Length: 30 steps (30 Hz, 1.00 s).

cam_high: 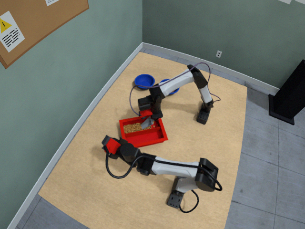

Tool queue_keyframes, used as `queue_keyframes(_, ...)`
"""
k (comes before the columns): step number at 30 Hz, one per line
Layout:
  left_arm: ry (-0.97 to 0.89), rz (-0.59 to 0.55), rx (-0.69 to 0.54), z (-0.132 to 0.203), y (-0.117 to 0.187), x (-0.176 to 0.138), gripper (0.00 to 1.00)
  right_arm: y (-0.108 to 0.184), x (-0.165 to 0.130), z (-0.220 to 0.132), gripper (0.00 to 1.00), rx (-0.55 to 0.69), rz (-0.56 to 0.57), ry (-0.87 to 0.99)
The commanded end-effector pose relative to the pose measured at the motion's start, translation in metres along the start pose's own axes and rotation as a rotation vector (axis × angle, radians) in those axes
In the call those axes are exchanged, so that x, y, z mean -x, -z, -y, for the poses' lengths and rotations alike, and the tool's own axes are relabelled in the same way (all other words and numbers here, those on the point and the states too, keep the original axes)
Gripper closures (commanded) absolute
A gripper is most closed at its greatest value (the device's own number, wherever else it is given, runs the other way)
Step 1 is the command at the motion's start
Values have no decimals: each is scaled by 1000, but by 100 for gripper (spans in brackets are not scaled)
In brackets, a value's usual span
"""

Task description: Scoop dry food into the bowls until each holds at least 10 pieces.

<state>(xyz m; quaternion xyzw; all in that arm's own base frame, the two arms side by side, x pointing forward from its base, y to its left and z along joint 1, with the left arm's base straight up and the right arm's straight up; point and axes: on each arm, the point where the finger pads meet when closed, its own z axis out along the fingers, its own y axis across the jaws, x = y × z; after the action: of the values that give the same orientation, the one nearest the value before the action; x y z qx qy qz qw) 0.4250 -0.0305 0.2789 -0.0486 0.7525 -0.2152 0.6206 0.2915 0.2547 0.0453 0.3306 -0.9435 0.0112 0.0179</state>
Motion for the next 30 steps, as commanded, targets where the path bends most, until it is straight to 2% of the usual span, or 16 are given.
queue_keyframes(1, 91, 14, -100, 6, -7, -9, 73, 27, 17, 3, 100, 4, 97, -5)
queue_keyframes(11, 339, -133, -213, -5, -12, -81, 73, 27, 17, 3, 100, 4, 97, -5)
queue_keyframes(14, 355, -138, -228, -4, -13, -83, 73, 27, 17, 3, 100, 4, 97, -5)
queue_keyframes(26, 696, -373, -325, -6, 13, -174, 73, 27, 17, 3, 100, 4, 97, -5)
queue_keyframes(28, 753, -413, -338, -5, 20, -186, 73, 27, 17, 3, 100, 4, 97, -5)
queue_keyframes(30, 753, -413, -338, -5, 20, -186, 73, 27, 17, 3, 100, 4, 97, -5)
